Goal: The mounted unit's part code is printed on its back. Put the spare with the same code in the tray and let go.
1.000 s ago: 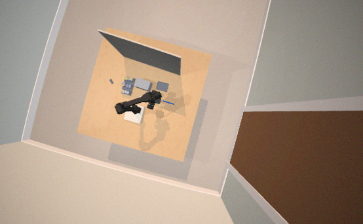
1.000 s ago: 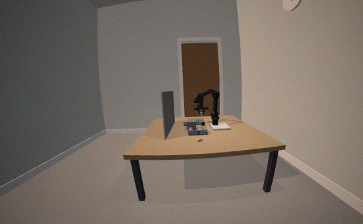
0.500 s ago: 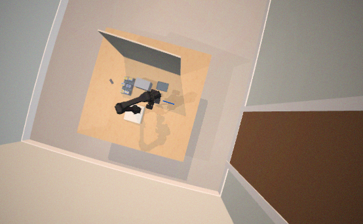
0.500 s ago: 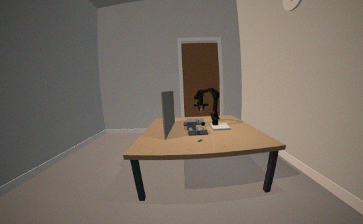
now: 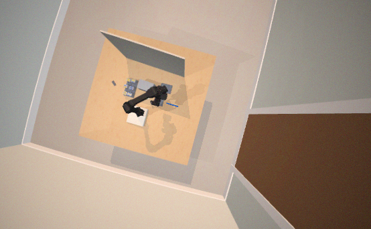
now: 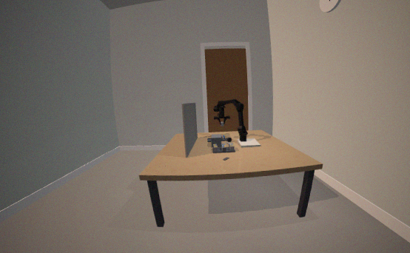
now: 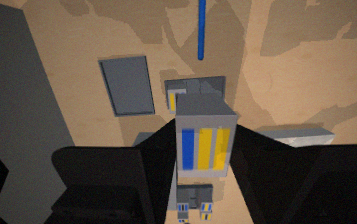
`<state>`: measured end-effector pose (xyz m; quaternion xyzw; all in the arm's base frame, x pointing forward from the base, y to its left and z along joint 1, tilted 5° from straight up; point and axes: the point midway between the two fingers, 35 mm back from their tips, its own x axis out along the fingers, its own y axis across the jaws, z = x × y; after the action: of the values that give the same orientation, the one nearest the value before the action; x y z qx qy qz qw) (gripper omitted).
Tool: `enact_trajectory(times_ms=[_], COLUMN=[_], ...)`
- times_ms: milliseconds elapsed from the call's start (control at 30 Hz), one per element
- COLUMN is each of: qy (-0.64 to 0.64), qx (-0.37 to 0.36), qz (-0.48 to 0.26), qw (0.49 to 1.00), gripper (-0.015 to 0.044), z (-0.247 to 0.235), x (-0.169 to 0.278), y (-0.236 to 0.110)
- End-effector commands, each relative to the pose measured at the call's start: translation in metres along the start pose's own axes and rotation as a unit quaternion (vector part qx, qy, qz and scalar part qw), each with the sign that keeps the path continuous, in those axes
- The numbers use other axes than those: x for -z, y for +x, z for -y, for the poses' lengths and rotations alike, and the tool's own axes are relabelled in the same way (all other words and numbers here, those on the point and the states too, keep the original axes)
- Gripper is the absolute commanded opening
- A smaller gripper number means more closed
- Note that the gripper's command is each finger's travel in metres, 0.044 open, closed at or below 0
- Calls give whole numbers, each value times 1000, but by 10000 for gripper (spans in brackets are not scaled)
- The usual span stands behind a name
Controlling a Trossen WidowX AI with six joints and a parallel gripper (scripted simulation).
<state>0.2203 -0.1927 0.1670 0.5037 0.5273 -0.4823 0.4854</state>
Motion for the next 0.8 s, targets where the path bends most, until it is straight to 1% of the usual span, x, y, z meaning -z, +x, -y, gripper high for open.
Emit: enact_trajectory(times_ms=[0,400,767], qy=[1,1,1], qx=[-6,-9,-10], qz=[1,1,0], qw=[1000,1000,1000], gripper=[0,0,0], z=[-19,-73,-123], x=[-2,-2,7], y=[-4,-4,4])
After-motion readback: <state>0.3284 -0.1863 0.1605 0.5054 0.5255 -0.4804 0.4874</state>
